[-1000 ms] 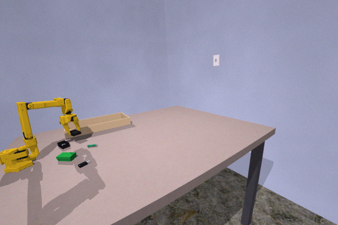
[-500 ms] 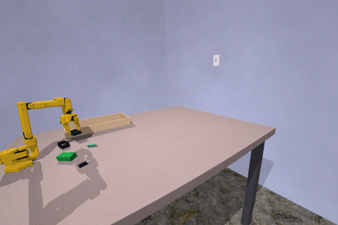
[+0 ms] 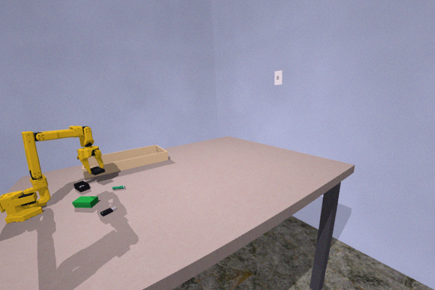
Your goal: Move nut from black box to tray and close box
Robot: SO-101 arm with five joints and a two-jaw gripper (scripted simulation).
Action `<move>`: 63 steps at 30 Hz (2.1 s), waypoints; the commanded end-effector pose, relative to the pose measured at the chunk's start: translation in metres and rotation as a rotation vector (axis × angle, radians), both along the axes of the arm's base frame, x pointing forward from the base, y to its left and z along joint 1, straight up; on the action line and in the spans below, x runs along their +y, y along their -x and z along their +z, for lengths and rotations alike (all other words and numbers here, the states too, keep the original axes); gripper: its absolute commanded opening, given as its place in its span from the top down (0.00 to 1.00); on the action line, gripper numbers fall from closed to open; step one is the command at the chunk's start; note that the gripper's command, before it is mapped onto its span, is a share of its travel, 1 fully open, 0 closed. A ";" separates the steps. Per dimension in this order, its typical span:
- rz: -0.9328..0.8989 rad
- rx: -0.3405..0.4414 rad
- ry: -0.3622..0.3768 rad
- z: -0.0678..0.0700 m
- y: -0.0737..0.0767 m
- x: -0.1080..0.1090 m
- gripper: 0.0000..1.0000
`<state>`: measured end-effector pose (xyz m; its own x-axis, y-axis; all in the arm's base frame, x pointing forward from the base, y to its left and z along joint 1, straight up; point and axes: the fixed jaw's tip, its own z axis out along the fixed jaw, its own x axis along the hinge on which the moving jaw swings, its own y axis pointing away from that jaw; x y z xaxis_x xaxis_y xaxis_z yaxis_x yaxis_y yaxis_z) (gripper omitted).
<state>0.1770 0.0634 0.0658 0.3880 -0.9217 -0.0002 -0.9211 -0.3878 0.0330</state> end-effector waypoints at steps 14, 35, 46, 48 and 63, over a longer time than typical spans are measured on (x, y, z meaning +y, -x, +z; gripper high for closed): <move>0.001 -0.031 -0.013 -0.003 -0.006 0.000 0.79; 0.001 -0.031 -0.013 -0.037 -0.007 0.000 0.79; 0.001 -0.031 -0.013 -0.048 -0.006 0.000 0.79; 0.001 -0.031 -0.013 -0.050 -0.005 0.000 0.79; 0.001 -0.031 -0.013 -0.053 -0.005 0.000 0.79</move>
